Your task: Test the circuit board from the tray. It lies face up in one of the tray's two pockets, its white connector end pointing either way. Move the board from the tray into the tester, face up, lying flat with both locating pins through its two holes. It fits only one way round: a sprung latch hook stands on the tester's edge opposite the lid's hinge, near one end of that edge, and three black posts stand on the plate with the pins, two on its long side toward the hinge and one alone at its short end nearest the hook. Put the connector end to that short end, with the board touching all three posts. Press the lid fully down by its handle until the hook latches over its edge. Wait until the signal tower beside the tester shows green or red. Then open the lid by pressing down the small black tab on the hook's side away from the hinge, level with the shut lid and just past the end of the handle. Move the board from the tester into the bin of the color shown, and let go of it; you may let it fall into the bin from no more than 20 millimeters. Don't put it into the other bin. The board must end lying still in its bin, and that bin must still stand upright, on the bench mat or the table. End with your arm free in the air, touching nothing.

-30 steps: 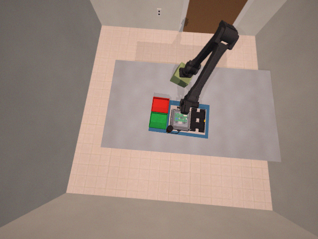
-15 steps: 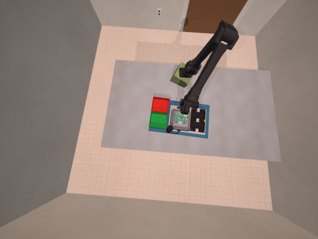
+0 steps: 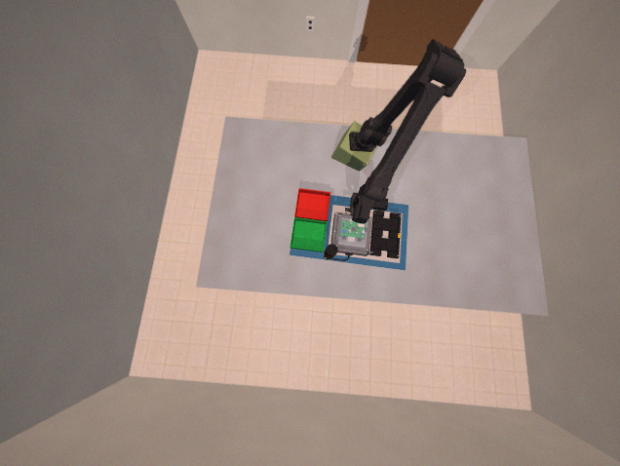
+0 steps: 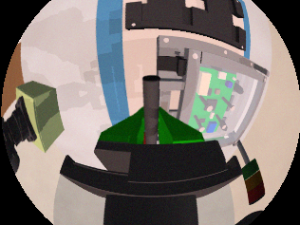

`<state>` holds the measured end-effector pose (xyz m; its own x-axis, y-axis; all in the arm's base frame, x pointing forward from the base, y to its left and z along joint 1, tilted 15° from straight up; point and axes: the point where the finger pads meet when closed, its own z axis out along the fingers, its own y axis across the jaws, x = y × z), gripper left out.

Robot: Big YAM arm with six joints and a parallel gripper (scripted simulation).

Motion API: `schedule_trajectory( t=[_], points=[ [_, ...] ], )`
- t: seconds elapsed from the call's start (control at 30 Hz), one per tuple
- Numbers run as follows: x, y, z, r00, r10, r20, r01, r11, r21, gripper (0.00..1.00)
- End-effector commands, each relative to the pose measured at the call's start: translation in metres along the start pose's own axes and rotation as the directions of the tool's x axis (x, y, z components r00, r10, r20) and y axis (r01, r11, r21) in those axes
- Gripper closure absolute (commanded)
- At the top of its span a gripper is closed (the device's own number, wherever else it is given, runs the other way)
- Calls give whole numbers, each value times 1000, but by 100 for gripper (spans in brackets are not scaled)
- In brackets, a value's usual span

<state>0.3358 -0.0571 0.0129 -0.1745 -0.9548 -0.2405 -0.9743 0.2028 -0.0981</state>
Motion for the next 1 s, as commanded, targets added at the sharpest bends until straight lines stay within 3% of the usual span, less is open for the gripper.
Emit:
schedule_trajectory(
  t=[0.0, 0.97],
  points=[
    [-3, -1, 16, 1000, -3, 5, 3, 1000, -6, 100],
    [-3, -1, 19, 1000, -3, 5, 3, 1000, -6, 100]
  ],
)
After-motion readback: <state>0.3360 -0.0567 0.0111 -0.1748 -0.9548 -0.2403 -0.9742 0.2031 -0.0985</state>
